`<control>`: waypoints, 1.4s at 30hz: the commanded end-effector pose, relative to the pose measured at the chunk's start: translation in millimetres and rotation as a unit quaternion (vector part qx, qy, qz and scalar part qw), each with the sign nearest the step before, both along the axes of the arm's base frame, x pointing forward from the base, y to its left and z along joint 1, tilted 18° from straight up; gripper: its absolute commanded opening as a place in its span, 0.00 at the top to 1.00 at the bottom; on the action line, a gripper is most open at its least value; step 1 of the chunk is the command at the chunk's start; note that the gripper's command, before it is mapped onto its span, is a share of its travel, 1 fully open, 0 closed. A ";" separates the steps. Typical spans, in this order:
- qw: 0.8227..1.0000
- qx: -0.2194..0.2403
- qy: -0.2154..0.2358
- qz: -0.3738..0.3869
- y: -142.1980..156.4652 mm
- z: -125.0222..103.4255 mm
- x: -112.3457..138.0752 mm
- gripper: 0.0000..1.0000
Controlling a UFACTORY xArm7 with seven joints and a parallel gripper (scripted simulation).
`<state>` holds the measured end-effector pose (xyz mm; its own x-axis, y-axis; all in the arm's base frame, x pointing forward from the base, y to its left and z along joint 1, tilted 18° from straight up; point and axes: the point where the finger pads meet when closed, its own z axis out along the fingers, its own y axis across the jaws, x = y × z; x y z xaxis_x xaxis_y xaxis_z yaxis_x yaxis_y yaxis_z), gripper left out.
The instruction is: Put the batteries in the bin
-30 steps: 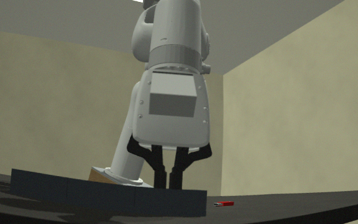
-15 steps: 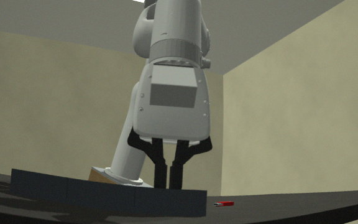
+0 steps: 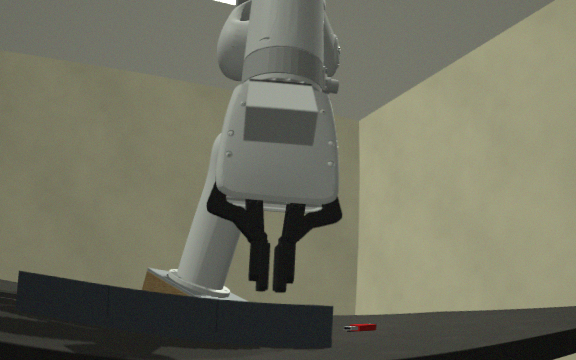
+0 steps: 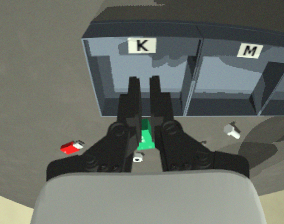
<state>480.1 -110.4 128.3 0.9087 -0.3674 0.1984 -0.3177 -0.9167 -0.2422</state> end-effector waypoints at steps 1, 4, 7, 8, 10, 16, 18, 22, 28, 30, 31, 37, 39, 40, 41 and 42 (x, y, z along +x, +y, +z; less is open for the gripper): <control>1.000 -0.001 -0.002 -0.001 -2.1 8.4 -1.2 0.93; 1.000 -0.001 -0.002 -0.001 -3.9 19.2 -4.3 0.93; 1.000 -0.001 -0.002 -0.001 -3.9 19.2 -4.4 0.93; 1.000 -0.001 -0.002 -0.001 -3.9 19.2 -4.4 0.93; 1.000 -0.001 -0.002 -0.001 -3.9 19.3 -4.4 0.93; 1.000 -0.001 -0.002 -0.001 -9.1 50.9 -13.5 0.93; 1.000 -0.001 -0.002 -0.001 -10.4 58.8 -15.8 0.93; 1.000 -0.001 -0.002 -0.001 -15.7 90.6 -24.9 0.93; 1.000 -0.001 -0.002 -0.001 -22.7 133.5 -37.0 0.93; 1.000 -0.001 -0.002 -0.001 -25.0 147.5 -41.0 0.93; 1.000 -0.001 -0.002 -0.001 -25.6 151.1 -42.3 0.93; 1.000 -0.001 -0.002 -0.001 -25.6 151.1 -42.3 0.93; 1.000 -0.001 -0.002 -0.001 -25.6 151.1 -42.3 0.93; 1.000 -0.001 -0.002 -0.001 -25.6 151.1 -42.3 0.93; 1.000 -0.001 -0.002 -0.001 -25.6 151.1 -42.3 0.93; 1.000 -0.001 -0.002 -0.001 -25.6 151.0 -42.2 0.93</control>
<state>437.8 -134.8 275.9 0.9087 -0.3675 0.1981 -0.3178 -0.9166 -0.2424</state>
